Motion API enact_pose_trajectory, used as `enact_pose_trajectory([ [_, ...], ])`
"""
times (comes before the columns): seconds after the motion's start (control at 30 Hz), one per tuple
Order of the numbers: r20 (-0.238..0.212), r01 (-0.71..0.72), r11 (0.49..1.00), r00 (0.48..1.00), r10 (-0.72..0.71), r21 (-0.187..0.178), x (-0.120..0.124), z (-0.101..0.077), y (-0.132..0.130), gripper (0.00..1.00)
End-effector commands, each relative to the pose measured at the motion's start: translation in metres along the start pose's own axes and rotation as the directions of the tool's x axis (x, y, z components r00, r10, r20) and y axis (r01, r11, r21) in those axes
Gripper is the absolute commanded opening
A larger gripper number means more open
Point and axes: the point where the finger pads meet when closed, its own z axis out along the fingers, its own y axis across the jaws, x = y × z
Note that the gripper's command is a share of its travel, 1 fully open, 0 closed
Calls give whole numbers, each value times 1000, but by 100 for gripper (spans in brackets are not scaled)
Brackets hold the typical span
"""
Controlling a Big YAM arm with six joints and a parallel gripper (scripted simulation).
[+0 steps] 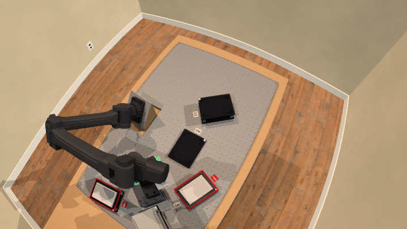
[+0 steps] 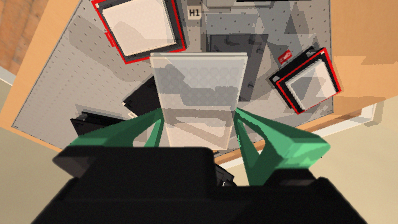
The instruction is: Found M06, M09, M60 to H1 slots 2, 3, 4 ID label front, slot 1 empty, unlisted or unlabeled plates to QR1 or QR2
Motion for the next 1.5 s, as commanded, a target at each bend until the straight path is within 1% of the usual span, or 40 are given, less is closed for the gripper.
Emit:
enact_pose_trajectory([
  [0.0, 13, -20, 1000, 1000, 20, -12, -6, -6, -21, 86],
  [0.1, 9, -15, 1000, 1000, 15, -7, -2, -2, -30, 86],
  [0.2, 14, -20, 1000, 1000, 20, -11, -4, -4, -33, 86],
  [0.37, 18, -25, 1000, 1000, 25, -14, -4, -3, -49, 86],
  [0.7, 42, -52, 998, 998, 53, -30, -11, -11, -84, 86],
  [0.77, 42, -52, 998, 998, 53, -30, -11, -11, -84, 86],
  [0.83, 48, -60, 998, 997, 61, -34, -13, -14, -92, 86],
  [0.97, 32, -40, 999, 999, 41, -21, -11, -7, -86, 86],
  [1.47, 32, -43, 999, 999, 43, -21, -11, -7, -86, 86],
])
